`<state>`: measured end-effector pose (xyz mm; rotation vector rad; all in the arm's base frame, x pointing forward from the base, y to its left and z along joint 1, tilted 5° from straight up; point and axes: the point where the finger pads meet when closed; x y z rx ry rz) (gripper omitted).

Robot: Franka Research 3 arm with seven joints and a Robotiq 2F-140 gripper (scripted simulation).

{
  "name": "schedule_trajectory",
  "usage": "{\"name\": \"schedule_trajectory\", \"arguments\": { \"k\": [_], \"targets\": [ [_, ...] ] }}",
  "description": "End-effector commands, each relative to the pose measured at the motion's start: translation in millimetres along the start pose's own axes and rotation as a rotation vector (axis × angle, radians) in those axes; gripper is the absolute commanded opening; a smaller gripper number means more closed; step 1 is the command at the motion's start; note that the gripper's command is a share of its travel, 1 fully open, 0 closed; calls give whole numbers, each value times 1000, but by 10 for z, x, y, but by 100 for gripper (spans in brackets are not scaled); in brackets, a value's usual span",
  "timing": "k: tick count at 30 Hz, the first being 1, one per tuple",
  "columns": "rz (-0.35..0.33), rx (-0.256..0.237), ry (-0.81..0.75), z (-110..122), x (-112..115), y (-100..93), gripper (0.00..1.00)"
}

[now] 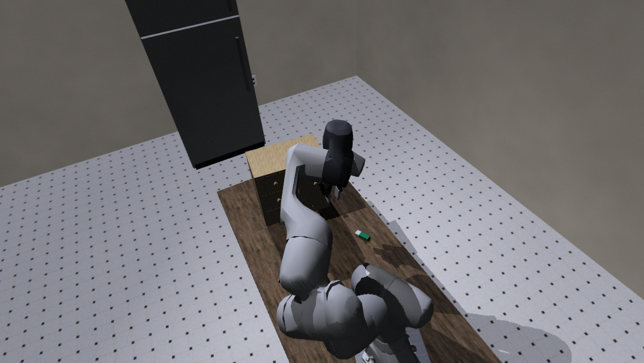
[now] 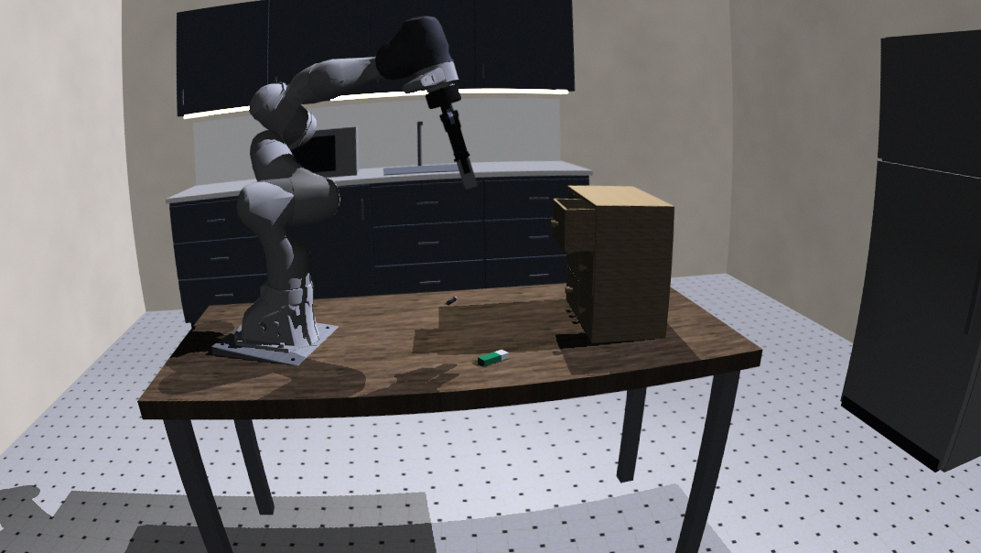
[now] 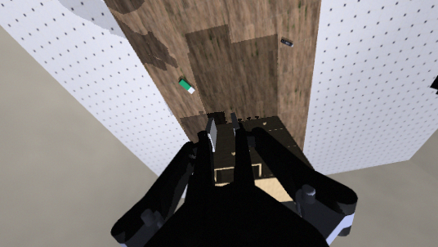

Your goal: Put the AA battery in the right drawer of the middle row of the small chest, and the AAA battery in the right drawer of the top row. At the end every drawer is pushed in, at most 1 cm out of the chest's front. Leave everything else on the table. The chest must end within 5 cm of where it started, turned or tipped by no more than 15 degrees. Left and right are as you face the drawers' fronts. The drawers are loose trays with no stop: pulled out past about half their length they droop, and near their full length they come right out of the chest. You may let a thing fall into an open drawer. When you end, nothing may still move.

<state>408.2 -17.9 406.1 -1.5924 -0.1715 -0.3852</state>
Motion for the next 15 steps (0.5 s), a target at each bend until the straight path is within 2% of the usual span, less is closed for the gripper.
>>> {"name": "schedule_trajectory", "arguments": {
  "k": [1, 8, 15],
  "targets": [
    [125, 7, 59, 28, -226, -18, 20],
    [230, -1, 58, 24, -287, -125, 20],
    [265, -4, 57, 23, -307, -159, 20]
  ]
}}
Point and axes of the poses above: the point where the finger pads meet when closed, its own y axis out along the fingers, its own z axis across the jaws, x = y × z, and after that the axes turned 6 degrees about y, right-handed
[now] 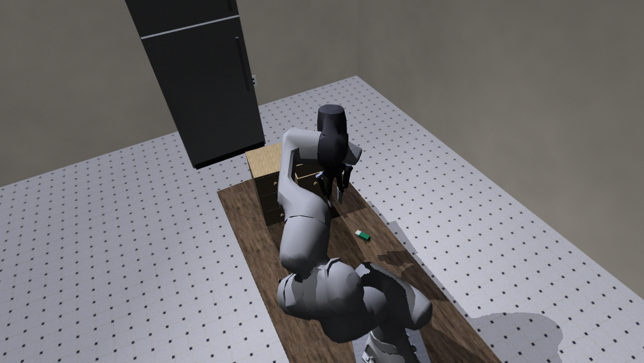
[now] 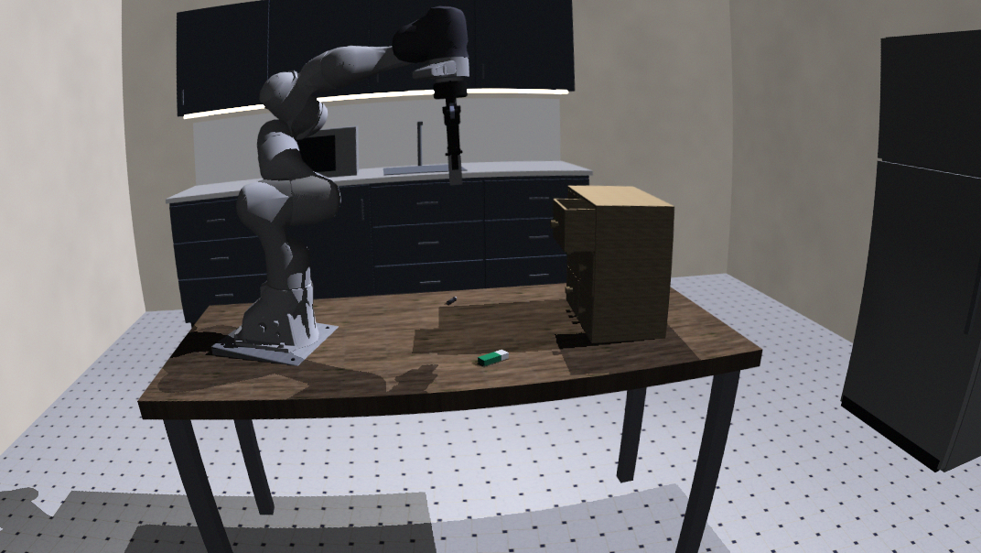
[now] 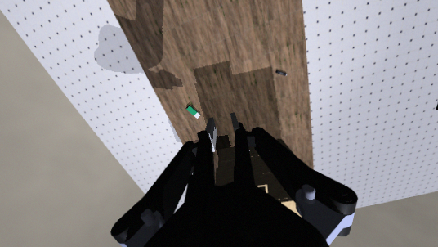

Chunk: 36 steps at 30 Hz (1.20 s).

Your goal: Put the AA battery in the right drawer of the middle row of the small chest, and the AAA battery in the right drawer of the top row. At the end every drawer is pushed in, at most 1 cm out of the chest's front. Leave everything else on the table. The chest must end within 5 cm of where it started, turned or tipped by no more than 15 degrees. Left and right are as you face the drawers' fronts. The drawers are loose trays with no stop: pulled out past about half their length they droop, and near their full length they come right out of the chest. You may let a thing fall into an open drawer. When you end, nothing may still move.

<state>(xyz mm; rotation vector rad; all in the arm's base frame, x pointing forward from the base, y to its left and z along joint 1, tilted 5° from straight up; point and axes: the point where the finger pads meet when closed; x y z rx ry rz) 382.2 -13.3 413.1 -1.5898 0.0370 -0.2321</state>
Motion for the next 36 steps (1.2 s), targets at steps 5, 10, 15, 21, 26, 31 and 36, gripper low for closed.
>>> {"name": "schedule_trajectory", "arguments": {
  "k": [5, 10, 15, 21, 26, 31, 36],
  "targets": [
    [45, 3, 25, 11, -90, 8, 20],
    [45, 3, 25, 11, -91, 8, 20],
    [45, 3, 25, 11, -91, 8, 20],
    [45, 3, 25, 11, -91, 8, 20],
    [45, 3, 25, 11, -91, 8, 20],
    [40, 5, 8, 14, -85, 3, 20],
    [35, 9, -40, 18, -81, -4, 20]
  ]
}}
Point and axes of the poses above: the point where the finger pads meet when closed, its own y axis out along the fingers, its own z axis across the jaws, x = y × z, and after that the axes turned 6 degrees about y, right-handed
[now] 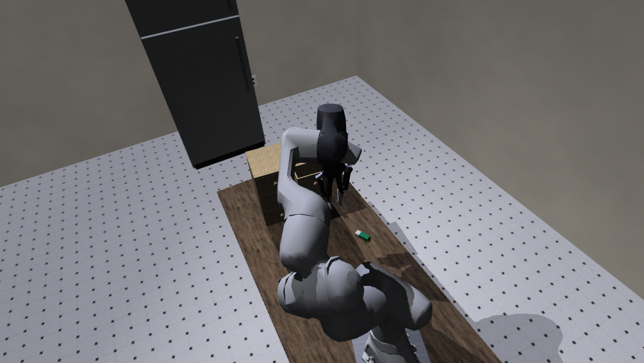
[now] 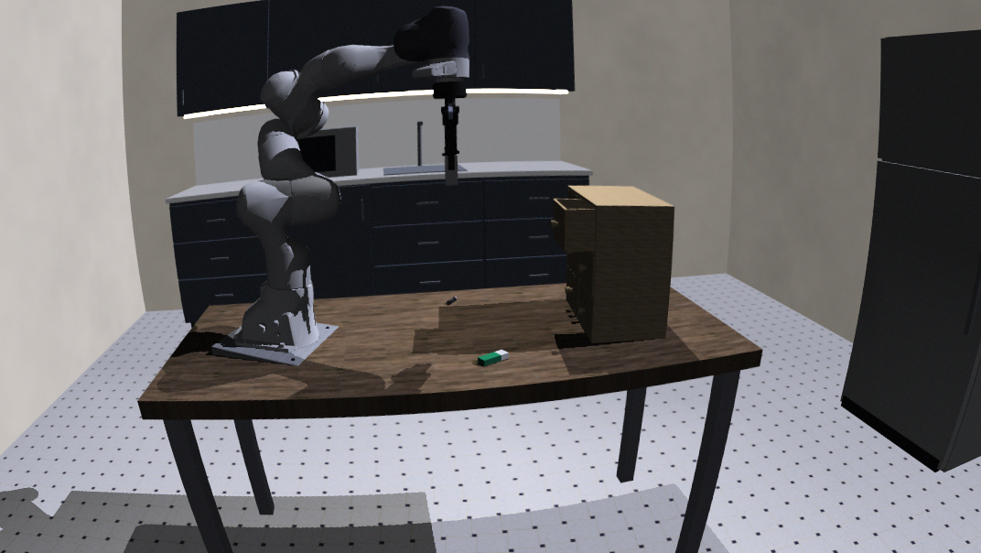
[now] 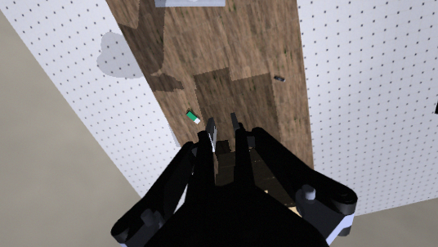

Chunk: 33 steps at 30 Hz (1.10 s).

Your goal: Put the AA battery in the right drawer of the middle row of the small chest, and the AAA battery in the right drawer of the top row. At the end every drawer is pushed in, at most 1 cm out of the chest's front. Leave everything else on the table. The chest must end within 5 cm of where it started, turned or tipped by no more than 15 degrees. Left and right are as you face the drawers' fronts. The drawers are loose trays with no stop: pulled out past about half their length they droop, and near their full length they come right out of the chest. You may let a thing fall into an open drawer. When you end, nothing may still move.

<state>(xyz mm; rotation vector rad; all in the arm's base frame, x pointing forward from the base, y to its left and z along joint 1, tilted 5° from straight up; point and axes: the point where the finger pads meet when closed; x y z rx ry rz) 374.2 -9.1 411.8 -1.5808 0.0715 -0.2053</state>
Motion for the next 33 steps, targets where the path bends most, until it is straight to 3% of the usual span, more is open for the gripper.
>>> {"name": "schedule_trajectory", "arguments": {
  "k": [1, 8, 11, 14, 16, 28, 31, 33],
  "targets": [
    [-8, 4, -72, -7, 9, -9, 20],
    [-42, 21, -423, 33, 65, -6, 20],
    [-51, 23, -518, 44, 81, 6, 20],
    [-51, 23, -518, 44, 81, 6, 20],
    [-62, 29, -668, 75, 121, 44, 20],
    [-89, 35, -1086, 186, 229, 204, 20],
    [-91, 33, -1106, 186, 229, 204, 20],
    [-96, 33, -1221, 228, 261, 264, 20]
  ]
}}
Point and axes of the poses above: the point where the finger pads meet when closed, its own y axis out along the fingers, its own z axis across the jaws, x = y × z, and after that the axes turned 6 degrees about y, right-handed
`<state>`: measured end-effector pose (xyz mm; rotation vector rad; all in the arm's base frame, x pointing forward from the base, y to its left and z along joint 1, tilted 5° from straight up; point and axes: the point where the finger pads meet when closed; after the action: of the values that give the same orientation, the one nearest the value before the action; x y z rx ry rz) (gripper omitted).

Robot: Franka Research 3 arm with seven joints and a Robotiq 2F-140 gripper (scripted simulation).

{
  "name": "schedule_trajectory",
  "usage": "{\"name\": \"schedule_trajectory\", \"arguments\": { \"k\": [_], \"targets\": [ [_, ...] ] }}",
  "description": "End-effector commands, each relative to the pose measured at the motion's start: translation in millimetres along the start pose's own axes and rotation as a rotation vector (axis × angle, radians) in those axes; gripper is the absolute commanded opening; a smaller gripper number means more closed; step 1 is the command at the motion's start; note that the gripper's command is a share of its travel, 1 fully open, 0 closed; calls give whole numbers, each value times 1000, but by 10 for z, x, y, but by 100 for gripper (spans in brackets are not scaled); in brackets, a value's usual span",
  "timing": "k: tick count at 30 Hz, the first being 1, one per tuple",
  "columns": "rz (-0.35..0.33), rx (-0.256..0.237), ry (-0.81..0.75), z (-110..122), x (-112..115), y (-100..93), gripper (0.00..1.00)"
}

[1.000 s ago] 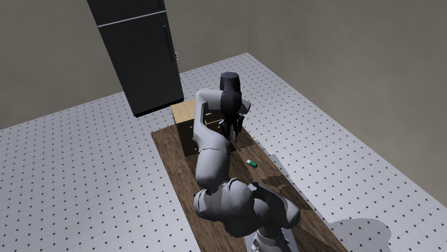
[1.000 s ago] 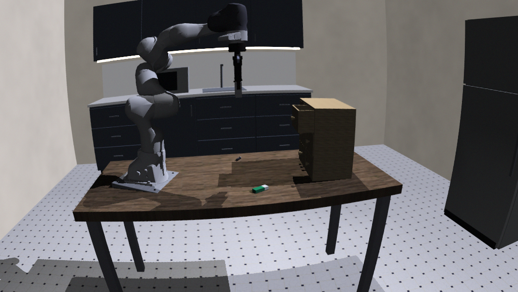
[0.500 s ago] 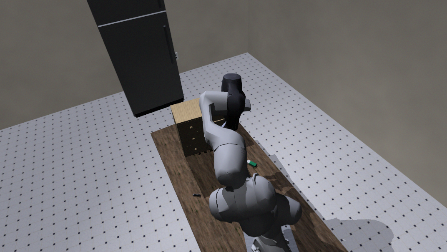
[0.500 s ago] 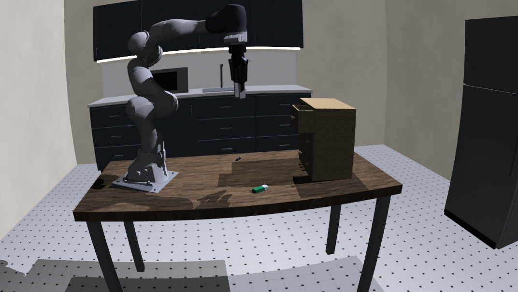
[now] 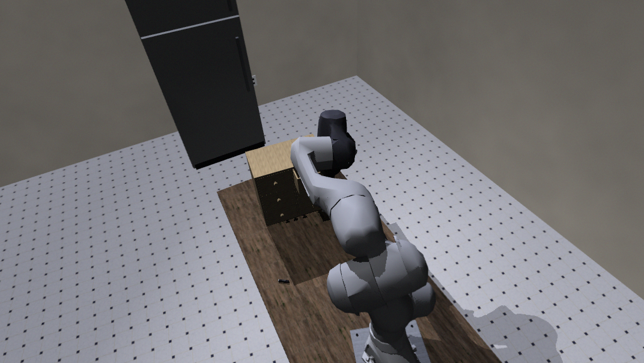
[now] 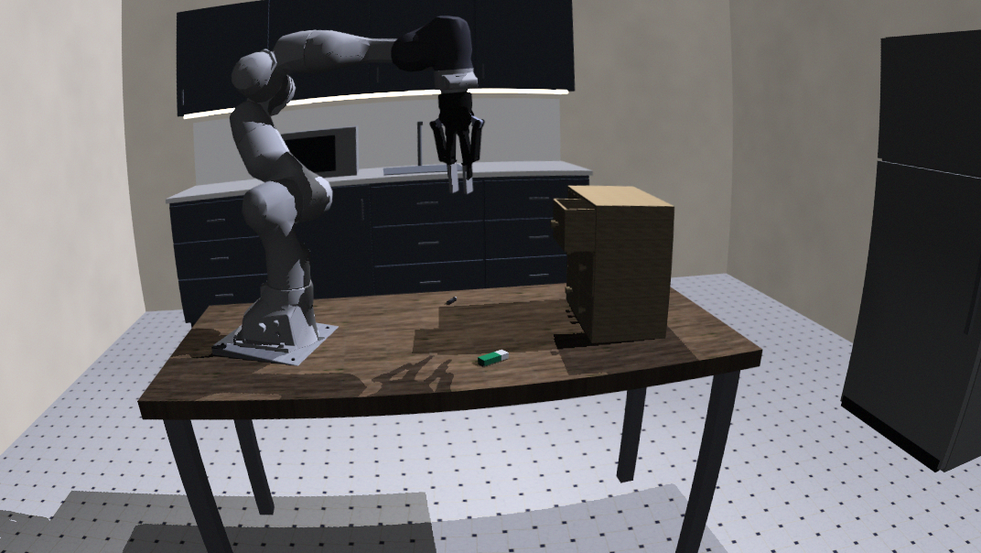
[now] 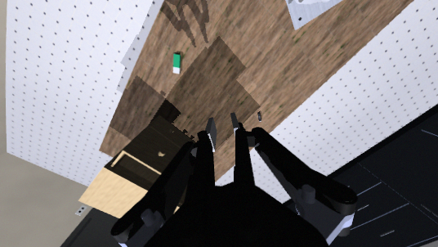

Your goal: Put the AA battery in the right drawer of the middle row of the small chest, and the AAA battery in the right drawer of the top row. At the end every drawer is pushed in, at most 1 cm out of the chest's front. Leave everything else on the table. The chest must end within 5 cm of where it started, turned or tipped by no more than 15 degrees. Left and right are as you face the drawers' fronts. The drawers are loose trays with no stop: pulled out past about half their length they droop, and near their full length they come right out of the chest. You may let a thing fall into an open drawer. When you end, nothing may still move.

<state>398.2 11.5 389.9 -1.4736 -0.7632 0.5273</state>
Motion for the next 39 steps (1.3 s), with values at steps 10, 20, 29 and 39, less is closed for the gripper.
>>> {"name": "schedule_trajectory", "arguments": {
  "k": [10, 20, 29, 39],
  "targets": [
    [-7, -7, -565, -68, 198, 284, 20],
    [-9, 1, -846, -31, 338, 497, 20],
    [-9, 12, -1115, 39, 492, 741, 20],
    [-8, 17, -1269, 87, 572, 871, 20]
  ]
}}
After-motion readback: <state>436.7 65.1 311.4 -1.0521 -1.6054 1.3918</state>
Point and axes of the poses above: the point where the finger pads meet when closed, its own y axis out along the fingers, its own z axis across the jaws, x = y × z, and after that the axes turned 6 degrees about y, right-handed
